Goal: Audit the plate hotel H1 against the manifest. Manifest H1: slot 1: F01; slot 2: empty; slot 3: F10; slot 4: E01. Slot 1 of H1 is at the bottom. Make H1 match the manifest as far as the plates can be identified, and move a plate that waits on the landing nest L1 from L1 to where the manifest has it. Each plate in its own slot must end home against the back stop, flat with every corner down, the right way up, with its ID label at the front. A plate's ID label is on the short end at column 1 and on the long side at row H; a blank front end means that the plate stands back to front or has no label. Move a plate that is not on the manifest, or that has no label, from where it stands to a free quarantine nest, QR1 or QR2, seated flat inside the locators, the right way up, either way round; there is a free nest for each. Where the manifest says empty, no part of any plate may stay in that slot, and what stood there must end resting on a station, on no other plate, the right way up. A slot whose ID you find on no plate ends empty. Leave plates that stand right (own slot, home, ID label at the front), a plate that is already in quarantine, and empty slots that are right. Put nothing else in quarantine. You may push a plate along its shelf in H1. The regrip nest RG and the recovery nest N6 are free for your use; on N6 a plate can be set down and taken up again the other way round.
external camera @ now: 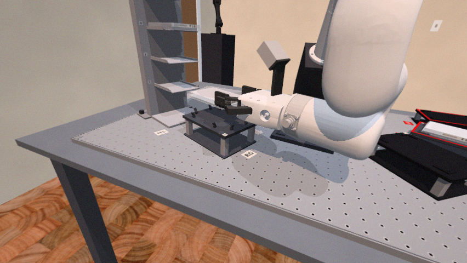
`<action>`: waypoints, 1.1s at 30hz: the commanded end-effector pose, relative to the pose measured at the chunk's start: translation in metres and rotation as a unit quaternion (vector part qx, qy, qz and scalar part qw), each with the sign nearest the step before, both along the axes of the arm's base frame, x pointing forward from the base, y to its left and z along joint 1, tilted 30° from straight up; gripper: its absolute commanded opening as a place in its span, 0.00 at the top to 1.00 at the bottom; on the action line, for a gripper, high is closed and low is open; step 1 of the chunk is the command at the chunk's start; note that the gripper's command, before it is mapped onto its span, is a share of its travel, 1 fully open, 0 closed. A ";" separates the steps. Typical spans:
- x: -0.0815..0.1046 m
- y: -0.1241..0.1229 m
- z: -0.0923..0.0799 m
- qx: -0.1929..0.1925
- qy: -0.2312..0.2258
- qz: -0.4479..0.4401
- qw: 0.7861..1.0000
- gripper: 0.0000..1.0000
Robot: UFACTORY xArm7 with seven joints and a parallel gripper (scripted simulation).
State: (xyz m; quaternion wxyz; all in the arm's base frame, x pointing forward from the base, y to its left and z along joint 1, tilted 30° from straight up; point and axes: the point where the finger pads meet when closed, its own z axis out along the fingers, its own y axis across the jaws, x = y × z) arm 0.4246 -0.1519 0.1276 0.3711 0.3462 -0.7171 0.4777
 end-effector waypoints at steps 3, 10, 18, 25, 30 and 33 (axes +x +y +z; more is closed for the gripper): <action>-0.001 -0.008 -0.001 0.000 -0.001 0.000 1.000 1.00; -0.003 -0.015 -0.003 0.000 -0.001 0.000 1.000 1.00; -0.005 -0.025 -0.006 0.000 -0.001 0.000 1.000 1.00; -0.006 -0.031 -0.008 0.000 -0.001 0.000 1.000 1.00; -0.008 -0.037 -0.009 0.000 -0.001 0.000 1.000 1.00; -0.008 -0.041 -0.011 0.000 -0.001 0.000 1.000 1.00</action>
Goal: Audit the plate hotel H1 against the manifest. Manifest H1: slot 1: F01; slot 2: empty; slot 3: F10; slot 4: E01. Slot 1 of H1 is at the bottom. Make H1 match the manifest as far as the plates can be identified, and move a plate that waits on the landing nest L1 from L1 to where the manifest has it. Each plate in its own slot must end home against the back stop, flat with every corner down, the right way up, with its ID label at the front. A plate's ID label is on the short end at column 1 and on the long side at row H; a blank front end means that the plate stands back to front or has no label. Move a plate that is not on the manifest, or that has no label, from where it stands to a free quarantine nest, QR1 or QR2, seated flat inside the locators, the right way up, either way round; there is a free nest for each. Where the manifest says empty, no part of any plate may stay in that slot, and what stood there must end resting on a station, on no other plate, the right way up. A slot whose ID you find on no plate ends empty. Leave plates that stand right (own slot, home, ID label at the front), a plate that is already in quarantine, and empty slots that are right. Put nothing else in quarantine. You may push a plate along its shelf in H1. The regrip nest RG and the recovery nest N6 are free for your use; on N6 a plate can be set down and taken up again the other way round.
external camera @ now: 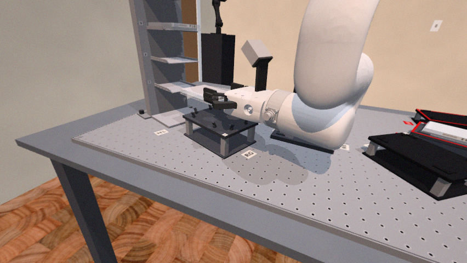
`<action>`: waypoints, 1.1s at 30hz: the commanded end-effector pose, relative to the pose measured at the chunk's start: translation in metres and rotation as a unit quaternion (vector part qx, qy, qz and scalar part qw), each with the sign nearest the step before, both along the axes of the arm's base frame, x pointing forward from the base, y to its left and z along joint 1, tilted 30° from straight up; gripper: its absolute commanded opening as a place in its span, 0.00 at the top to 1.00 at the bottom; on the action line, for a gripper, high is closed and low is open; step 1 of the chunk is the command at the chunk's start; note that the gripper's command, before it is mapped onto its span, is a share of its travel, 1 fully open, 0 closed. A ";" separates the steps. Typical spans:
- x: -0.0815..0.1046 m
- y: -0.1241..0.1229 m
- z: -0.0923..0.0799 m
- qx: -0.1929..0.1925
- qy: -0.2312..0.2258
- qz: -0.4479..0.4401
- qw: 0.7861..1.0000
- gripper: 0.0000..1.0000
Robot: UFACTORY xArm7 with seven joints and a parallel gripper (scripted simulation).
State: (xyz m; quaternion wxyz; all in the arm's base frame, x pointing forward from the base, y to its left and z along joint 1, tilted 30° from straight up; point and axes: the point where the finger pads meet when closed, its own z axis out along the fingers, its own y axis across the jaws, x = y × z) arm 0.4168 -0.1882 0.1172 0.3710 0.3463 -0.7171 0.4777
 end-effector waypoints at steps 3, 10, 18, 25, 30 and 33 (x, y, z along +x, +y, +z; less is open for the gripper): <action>-0.001 -0.009 -0.001 0.000 -0.001 0.000 1.000 1.00; -0.003 -0.015 -0.003 -0.001 -0.001 0.000 1.000 1.00; -0.005 -0.025 -0.006 -0.001 -0.001 0.000 1.000 1.00; -0.006 -0.031 -0.008 -0.001 -0.001 0.000 1.000 1.00; -0.008 -0.038 -0.009 -0.001 -0.001 -0.001 1.000 1.00; -0.008 -0.042 -0.011 -0.001 -0.001 -0.001 1.000 1.00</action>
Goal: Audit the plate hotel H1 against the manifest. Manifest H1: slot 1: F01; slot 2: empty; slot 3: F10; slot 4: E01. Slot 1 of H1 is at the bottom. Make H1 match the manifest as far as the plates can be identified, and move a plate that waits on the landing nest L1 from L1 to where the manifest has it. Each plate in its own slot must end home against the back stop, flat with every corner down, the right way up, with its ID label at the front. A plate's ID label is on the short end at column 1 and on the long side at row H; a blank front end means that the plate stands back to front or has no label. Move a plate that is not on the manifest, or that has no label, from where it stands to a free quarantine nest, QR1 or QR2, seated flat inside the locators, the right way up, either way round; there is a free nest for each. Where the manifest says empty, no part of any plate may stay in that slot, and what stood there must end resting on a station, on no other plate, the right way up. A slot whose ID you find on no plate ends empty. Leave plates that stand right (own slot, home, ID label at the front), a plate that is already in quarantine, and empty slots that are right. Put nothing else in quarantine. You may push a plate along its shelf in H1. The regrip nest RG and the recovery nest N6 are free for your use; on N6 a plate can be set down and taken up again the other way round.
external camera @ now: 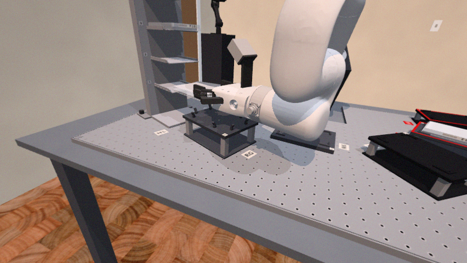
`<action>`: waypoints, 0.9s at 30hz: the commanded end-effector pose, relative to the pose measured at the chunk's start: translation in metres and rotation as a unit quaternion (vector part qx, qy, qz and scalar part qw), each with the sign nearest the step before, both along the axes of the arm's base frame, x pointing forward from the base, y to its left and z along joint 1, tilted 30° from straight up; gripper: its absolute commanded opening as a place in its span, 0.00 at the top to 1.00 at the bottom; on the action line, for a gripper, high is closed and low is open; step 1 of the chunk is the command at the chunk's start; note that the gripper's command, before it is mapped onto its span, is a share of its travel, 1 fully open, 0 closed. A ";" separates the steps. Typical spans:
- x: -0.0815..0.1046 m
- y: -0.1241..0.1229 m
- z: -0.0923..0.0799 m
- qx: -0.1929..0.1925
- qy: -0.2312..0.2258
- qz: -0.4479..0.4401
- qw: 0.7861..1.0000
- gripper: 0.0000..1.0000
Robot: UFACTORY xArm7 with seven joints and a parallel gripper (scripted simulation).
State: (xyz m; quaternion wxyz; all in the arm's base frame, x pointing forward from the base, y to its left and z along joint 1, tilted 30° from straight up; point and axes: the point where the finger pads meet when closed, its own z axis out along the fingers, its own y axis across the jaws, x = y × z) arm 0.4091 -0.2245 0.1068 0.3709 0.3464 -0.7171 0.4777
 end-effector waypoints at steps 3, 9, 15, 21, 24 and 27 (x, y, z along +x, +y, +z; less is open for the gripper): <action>-0.002 -0.009 -0.001 -0.001 -0.001 -0.001 1.000 1.00; -0.003 -0.014 -0.003 -0.001 -0.001 -0.001 1.000 1.00; -0.004 -0.022 -0.005 -0.001 -0.001 -0.001 1.000 1.00; -0.006 -0.029 -0.007 -0.001 -0.001 -0.001 1.000 1.00; -0.007 -0.033 -0.008 -0.001 -0.001 -0.001 1.000 1.00; -0.007 -0.034 -0.008 -0.001 -0.001 -0.001 1.000 1.00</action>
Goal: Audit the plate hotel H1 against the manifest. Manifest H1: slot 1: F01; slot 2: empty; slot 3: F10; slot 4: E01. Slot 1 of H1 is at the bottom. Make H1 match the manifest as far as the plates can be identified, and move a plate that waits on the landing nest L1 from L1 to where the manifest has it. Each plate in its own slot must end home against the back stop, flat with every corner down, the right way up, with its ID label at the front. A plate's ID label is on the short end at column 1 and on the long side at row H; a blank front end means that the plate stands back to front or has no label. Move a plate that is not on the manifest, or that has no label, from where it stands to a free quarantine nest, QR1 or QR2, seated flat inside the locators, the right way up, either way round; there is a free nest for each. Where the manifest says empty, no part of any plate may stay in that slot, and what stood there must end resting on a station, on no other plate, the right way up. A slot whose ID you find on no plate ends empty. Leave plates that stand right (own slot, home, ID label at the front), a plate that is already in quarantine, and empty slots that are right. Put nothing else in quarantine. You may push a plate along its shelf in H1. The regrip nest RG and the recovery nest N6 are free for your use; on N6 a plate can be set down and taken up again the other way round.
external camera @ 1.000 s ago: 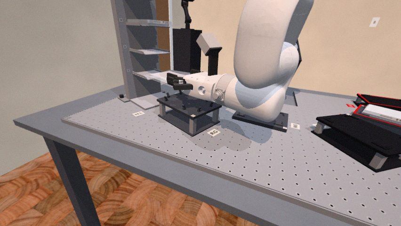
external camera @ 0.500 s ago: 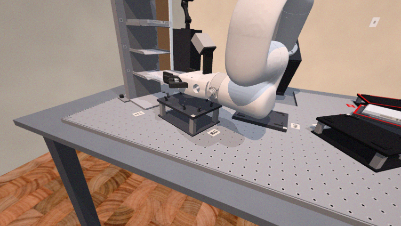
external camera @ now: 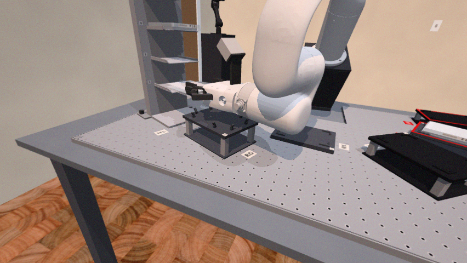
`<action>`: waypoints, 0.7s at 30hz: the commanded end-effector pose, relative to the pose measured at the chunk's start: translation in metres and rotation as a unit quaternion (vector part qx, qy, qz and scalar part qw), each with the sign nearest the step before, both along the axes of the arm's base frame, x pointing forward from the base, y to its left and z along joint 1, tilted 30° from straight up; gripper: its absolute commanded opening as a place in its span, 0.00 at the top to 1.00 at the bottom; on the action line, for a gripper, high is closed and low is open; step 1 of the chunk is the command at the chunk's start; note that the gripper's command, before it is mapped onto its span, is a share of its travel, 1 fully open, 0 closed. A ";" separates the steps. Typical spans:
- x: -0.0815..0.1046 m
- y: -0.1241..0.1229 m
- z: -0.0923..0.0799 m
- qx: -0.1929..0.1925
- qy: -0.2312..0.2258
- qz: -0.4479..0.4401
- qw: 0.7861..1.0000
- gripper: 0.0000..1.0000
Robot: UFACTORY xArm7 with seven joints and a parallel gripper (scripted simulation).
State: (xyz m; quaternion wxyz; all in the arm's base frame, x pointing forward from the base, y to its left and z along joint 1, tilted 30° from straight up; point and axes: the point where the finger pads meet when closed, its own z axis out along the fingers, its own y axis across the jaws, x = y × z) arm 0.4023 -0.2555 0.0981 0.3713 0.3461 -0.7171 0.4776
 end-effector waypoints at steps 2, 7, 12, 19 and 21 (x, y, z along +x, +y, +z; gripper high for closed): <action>-0.001 -0.006 0.000 -0.001 -0.001 0.000 1.000 1.00; -0.002 -0.012 -0.002 -0.001 -0.001 0.000 1.000 1.00; -0.003 -0.018 -0.004 -0.001 -0.001 0.000 1.000 1.00; -0.004 -0.021 -0.005 -0.001 -0.001 0.000 1.000 1.00; -0.004 -0.021 -0.005 -0.001 -0.001 0.000 1.000 1.00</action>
